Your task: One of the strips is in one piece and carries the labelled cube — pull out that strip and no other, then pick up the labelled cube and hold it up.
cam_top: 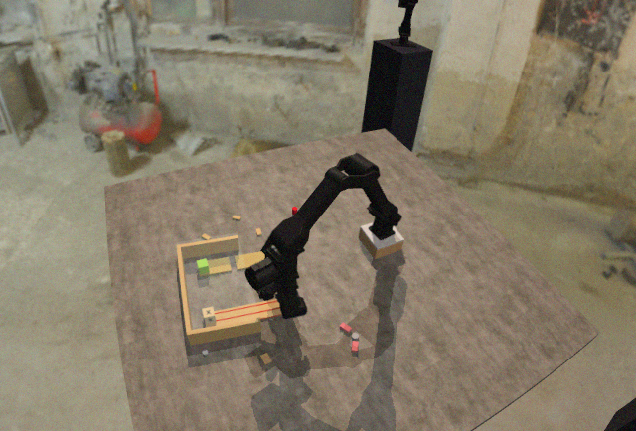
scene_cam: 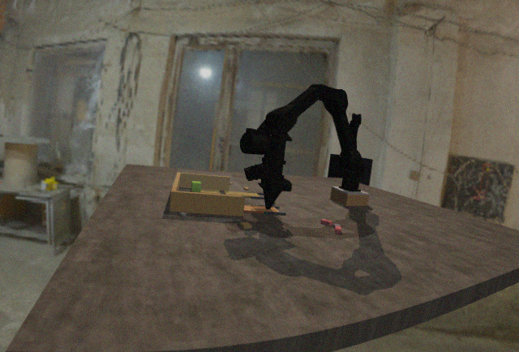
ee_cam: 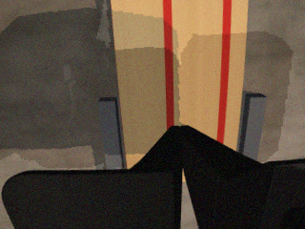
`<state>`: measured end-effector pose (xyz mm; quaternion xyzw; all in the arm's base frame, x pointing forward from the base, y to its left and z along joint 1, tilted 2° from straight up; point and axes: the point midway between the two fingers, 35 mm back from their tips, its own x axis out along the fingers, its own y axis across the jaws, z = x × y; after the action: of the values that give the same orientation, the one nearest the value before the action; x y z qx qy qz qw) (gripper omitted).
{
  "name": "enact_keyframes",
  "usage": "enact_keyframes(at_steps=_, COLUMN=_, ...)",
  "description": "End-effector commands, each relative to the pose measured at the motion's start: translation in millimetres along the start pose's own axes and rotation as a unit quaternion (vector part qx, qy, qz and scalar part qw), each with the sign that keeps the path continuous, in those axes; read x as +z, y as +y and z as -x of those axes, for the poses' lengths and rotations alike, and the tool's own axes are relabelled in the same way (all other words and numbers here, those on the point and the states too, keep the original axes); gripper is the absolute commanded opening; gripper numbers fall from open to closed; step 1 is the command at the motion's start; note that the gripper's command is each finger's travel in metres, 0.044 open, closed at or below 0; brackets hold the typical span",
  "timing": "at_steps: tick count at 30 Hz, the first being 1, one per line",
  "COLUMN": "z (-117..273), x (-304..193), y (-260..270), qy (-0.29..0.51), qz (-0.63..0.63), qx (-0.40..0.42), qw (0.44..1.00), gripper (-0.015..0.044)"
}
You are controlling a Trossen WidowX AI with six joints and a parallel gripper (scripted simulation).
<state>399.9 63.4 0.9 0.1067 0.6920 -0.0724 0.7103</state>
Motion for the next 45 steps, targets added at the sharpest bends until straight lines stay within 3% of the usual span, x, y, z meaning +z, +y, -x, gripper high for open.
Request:
enact_keyframes(at_steps=1, z=-4, x=0, y=-1, qy=0.001, qz=-0.002, qx=-0.002, qw=1.0, gripper=0.0)
enact_keyframes(at_steps=45, z=-7, x=-45, y=1, qy=0.003, qz=-0.002, qx=-0.002, qw=1.0, gripper=0.0)
